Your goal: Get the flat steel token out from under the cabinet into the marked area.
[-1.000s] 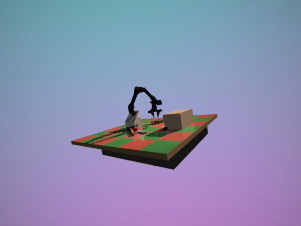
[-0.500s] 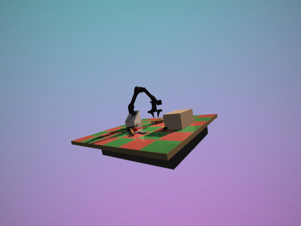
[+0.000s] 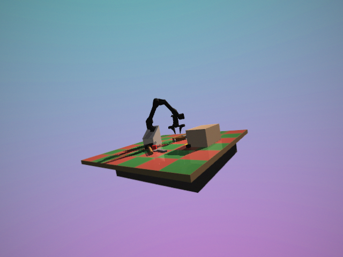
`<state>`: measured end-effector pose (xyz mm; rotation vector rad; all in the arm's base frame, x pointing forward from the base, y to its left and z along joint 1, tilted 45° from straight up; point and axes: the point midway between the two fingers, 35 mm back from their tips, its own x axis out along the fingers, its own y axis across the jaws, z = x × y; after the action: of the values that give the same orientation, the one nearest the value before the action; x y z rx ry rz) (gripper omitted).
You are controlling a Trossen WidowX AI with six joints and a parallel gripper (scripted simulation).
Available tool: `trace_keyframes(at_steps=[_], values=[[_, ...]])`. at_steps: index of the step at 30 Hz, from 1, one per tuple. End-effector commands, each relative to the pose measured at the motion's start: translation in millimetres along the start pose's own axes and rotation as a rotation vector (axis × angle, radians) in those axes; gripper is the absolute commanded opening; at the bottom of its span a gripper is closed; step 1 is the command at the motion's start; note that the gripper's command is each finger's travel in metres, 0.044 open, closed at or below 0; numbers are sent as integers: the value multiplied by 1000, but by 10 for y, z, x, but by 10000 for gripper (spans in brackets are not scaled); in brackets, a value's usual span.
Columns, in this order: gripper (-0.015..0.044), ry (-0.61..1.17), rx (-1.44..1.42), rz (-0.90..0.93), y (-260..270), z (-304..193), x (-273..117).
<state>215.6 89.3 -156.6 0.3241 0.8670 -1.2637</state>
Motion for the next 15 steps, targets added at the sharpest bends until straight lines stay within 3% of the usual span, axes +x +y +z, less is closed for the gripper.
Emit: trace_keyframes(at_steps=[1,15], values=[[270,3,-39,-2,-1,-2,-3],[270,3,-149,-1,-1,-1,-4]])
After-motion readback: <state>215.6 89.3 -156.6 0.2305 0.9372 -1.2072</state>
